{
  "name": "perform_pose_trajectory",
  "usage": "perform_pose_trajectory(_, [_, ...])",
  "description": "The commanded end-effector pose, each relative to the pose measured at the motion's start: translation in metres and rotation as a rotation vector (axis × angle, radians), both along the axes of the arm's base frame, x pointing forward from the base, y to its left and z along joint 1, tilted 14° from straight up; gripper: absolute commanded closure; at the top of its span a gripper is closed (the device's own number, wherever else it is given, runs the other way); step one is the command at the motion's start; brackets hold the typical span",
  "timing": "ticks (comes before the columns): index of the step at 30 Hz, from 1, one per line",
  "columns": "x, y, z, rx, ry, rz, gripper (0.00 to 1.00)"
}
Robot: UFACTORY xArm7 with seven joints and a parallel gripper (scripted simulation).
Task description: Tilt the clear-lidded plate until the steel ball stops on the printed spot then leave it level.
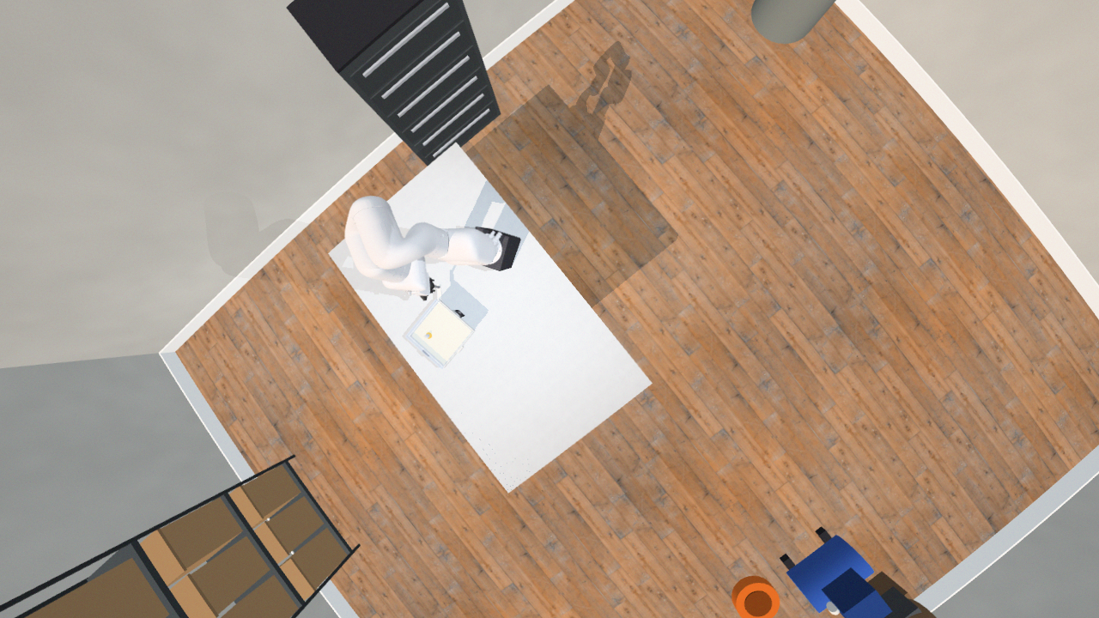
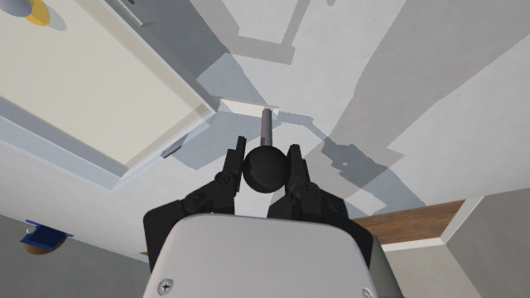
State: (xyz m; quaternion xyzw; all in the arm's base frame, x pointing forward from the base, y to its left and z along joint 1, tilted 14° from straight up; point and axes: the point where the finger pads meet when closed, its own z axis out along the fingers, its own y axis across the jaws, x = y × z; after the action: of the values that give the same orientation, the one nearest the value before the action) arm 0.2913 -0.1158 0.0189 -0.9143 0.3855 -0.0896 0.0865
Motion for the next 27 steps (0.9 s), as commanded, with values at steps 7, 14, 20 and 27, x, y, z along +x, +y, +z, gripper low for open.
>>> perform_pose_trajectory(7, [0.0010,-0.0003,0.0001,-0.001,-0.003,0.000,1.00])
perform_pose_trajectory(14, [0.0009,-0.0007,-0.0016,-0.001,-0.003,0.000,1.00])
perform_pose_trajectory(20, [0.0009,-0.0007,-0.0018,-0.001,-0.003,0.000,1.00])
perform_pose_trajectory(27, [0.0011,-0.0006,-0.0002,-0.001,-0.003,0.000,1.00])
